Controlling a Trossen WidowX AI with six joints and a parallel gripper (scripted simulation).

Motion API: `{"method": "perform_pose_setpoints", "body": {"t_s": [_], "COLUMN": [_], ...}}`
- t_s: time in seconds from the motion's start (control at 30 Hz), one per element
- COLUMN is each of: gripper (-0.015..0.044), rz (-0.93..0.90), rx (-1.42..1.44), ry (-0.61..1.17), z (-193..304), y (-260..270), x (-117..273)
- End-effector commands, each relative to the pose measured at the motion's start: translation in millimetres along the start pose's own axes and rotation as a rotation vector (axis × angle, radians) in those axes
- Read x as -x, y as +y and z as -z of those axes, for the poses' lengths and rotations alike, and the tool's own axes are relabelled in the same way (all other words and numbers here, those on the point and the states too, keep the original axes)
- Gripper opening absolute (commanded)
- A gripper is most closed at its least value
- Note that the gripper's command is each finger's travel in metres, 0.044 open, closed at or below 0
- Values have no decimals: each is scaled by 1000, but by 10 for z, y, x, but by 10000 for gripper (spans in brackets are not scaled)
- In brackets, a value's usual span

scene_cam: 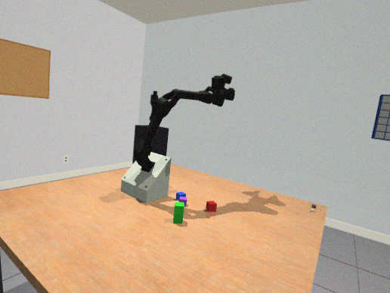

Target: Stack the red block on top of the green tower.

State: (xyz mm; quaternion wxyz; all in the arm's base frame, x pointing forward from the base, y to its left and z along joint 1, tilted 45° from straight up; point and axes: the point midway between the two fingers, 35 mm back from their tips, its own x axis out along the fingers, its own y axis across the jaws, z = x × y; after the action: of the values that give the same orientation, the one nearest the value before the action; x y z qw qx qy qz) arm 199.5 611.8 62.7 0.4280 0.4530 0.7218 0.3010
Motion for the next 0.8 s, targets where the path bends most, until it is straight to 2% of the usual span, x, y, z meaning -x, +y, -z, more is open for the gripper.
{"method": "perform_pose_setpoints", "body": {"t_s": [0.0,0.4,0.77], "gripper": [440,440,440], "rz": [80,406,883], "rx": [-50,-172,-275], "ry": [-234,-743,-1066], "z": [-671,-1908,-2290], "y": [-252,-1132,-2047], "x": [313,1544,3059]}}
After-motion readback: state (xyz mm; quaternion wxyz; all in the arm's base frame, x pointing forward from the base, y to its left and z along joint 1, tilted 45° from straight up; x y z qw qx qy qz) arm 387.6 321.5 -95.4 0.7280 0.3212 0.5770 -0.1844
